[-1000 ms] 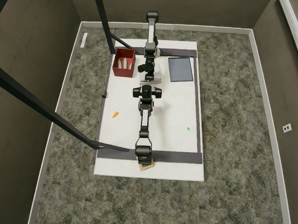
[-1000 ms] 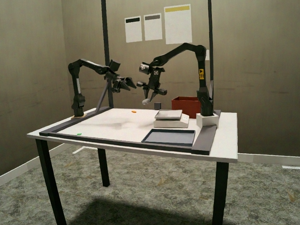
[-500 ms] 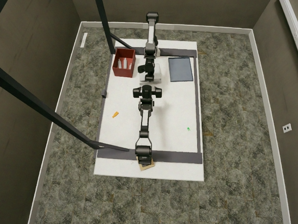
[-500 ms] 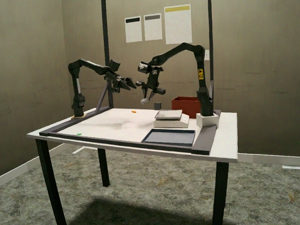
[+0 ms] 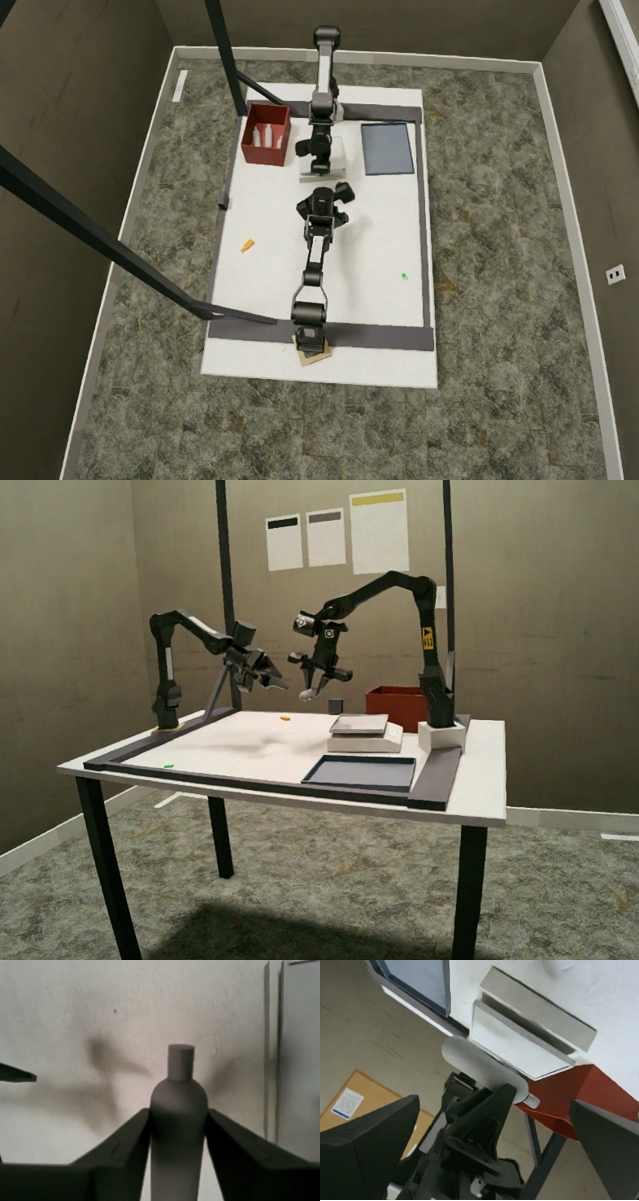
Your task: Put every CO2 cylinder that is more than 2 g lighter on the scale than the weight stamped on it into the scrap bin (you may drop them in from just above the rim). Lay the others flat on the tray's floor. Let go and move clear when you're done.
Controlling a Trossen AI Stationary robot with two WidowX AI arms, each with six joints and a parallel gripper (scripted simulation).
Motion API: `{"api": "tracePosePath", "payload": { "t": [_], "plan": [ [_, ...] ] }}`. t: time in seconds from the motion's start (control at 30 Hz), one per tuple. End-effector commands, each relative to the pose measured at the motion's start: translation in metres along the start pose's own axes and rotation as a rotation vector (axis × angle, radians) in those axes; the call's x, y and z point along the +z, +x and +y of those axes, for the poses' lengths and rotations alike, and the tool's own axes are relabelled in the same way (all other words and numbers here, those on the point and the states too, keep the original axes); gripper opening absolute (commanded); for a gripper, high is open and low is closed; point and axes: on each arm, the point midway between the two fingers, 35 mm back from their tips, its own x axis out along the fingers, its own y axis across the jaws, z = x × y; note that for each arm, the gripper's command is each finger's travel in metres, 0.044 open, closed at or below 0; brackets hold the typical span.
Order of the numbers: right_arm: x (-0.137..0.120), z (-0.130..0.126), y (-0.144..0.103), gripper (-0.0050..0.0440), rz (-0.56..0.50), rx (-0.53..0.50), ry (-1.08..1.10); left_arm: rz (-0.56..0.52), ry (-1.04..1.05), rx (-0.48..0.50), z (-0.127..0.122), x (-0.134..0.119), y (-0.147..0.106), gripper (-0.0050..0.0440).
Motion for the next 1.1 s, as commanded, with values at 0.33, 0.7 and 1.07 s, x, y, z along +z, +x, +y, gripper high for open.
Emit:
{"api": "tracePosePath", "payload": {
  "t": [0.33, 0.7, 1.07],
  "plan": [
    [0.029, 0.014, 0.019, 0.044, 0.03, 0.133, -0.572, 0.0, 0.0, 0.032, 0.007, 0.0, -0.009, -0.005],
    [0.041, 0.013, 0.025, 0.044, 0.033, 0.236, -1.03, 0.0, 0.0, 0.032, 0.007, 0.0, -0.009, -0.005],
    [0.034, 0.0, 0.023, 0.044, 0.056, 0.368, -1.451, 0.0, 0.0, 0.032, 0.007, 0.0, -0.009, -0.005]
  ]
}}
